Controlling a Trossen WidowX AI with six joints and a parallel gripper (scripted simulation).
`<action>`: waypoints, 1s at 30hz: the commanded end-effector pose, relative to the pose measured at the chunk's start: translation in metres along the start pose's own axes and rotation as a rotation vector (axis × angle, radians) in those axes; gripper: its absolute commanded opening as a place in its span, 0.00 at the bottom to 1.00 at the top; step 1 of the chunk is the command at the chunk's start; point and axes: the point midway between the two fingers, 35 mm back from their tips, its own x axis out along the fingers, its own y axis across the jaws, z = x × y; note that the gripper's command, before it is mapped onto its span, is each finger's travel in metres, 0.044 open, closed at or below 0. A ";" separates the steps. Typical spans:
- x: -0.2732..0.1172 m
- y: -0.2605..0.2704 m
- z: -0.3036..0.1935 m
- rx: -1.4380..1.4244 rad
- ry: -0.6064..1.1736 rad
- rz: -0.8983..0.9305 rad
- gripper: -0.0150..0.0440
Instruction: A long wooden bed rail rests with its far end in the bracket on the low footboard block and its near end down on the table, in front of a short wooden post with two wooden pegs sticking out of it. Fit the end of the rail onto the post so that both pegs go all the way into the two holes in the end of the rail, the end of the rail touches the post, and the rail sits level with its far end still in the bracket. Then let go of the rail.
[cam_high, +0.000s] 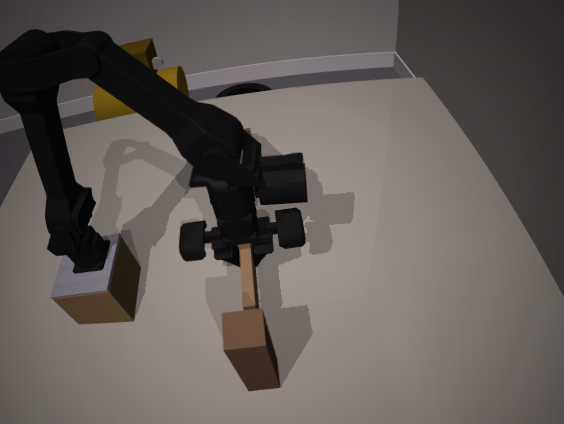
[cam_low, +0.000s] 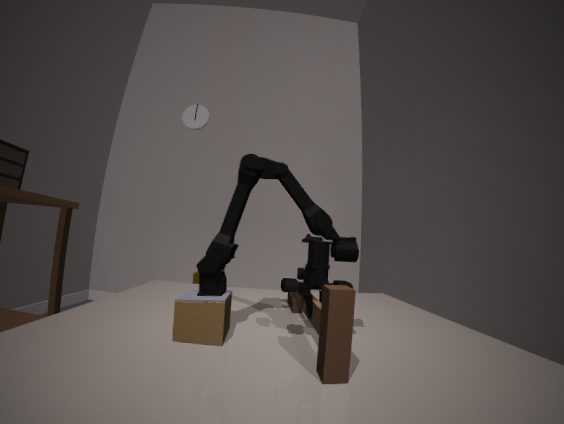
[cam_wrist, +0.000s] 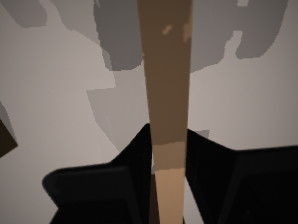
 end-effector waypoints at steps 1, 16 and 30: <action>0.000 0.000 -0.001 -0.002 0.000 0.001 0.25; 0.001 0.000 -0.006 -0.002 0.000 0.001 0.25; 0.000 0.000 -0.010 -0.002 0.000 0.001 0.25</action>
